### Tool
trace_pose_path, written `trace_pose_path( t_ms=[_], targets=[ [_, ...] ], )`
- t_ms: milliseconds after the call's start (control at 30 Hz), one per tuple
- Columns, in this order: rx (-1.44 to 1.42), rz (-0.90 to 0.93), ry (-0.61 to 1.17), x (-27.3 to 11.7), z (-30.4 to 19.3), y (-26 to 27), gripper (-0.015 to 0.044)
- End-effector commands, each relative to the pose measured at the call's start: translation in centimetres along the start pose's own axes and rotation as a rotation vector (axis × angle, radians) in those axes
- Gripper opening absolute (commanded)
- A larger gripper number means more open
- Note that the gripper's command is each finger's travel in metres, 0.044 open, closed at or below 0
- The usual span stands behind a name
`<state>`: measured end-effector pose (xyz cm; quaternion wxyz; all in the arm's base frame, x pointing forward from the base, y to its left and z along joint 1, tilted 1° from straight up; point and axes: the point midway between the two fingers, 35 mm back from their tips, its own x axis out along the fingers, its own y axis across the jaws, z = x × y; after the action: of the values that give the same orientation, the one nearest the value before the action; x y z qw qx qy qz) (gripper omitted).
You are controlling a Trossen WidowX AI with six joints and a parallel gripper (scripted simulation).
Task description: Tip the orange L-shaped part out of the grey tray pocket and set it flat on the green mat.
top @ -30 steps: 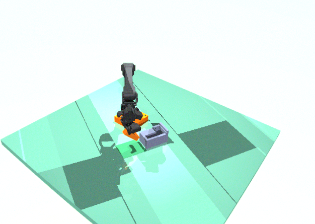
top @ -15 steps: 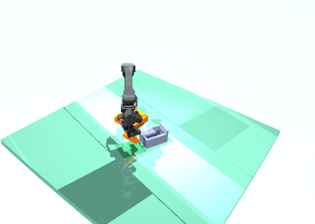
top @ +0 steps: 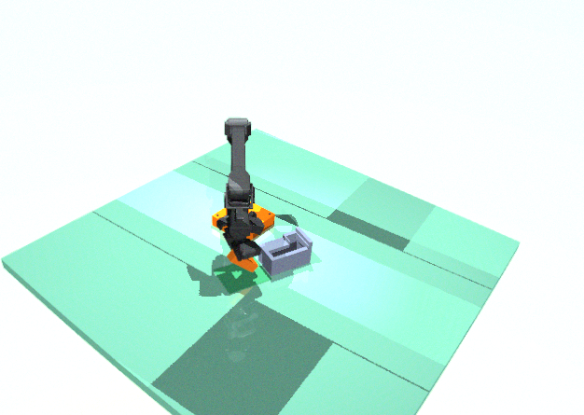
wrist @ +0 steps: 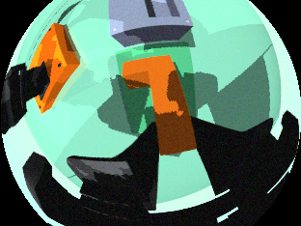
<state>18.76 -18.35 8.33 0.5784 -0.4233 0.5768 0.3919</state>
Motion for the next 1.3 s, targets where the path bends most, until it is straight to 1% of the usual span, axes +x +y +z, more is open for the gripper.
trace_pose_path(
  t_ms=[0, 567, 900, 1000, 1067, 1167, 1200, 1267],
  targets=[
    [-0.006, 0.006, -0.004, 0.8, 0.1, 0.1, 0.0],
    [0.0, 0.006, -0.003, 0.9, 0.1, 0.2, 0.0],
    [0.0, 0.006, -0.003, 0.8, 0.1, 0.1, 0.0263],
    [-0.002, 0.006, -0.003, -1.0, -0.1, -0.1, 0.0341],
    [-0.003, 0.006, -0.003, -3.1, -0.1, -0.3, 0.0394],
    [-0.006, 0.005, -0.004, -7.0, 0.0, -0.1, 0.04],
    [-0.006, 0.005, -0.004, -7.7, 0.0, 0.0, 0.04],
    [-0.006, 0.005, -0.004, -7.9, 0.0, 0.1, 0.04]
  ],
)
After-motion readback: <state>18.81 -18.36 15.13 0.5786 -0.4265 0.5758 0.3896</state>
